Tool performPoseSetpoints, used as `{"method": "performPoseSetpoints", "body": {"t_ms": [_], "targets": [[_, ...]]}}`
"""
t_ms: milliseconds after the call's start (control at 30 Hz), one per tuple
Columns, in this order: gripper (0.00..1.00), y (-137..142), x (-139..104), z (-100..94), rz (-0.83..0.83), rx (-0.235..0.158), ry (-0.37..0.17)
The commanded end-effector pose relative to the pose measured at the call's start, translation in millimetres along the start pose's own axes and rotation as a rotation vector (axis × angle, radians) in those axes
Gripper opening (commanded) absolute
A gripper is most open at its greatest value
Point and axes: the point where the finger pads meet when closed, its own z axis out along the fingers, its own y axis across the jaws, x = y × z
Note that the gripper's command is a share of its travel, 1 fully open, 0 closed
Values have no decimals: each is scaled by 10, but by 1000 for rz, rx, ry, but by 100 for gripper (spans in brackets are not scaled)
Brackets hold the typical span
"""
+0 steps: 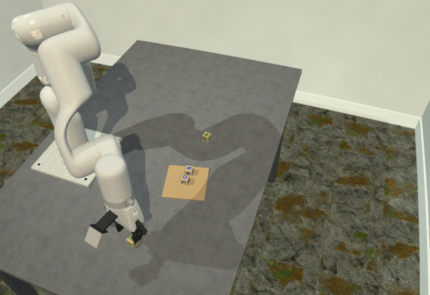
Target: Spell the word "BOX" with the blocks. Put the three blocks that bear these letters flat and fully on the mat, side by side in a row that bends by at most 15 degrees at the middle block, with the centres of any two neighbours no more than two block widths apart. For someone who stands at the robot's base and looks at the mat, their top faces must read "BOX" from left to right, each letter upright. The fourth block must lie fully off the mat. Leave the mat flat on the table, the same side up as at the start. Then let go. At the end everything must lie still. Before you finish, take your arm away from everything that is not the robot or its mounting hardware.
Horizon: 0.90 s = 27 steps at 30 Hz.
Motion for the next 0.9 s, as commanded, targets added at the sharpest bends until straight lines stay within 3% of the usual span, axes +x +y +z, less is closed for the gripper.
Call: {"method": "performPoseSetpoints", "body": {"t_ms": [0,867], "targets": [[63,-19,6,45,0,4,2],[63,-24,5,129,0,4,2]]}}
